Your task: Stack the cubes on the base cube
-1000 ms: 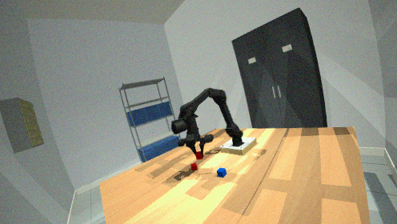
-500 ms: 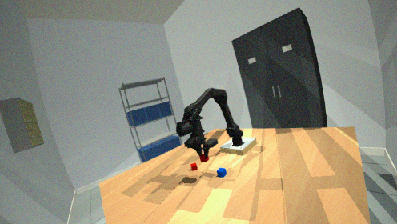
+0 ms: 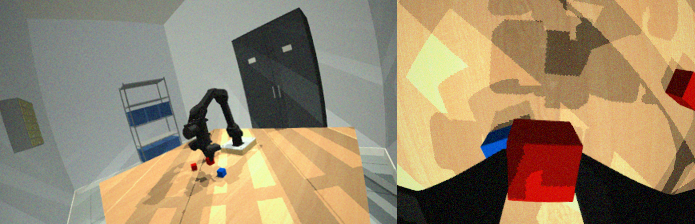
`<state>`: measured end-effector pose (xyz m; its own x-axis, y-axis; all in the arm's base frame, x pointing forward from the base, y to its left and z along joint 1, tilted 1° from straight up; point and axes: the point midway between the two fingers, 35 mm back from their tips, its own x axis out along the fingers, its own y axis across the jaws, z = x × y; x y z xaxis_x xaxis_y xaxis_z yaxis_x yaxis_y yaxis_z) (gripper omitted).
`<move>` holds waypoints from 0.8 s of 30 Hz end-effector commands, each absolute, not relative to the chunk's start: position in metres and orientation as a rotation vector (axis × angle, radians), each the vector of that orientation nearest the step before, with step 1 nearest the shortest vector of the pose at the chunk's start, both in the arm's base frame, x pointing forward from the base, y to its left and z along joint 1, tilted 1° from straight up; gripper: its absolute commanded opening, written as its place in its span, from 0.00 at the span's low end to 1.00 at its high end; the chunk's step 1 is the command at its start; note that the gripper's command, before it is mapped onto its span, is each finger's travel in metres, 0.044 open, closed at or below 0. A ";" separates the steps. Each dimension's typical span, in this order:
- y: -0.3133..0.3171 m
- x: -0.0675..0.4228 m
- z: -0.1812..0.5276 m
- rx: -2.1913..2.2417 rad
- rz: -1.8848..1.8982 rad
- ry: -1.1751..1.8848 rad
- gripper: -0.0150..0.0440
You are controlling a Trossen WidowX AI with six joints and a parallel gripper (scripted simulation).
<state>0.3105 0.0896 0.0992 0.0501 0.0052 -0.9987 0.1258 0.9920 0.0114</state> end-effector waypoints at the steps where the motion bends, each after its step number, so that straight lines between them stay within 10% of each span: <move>1: 0.099 0.304 0.092 0.210 -0.197 1.519 0.43; 24: 0.115 0.296 0.084 0.402 -0.379 1.496 0.43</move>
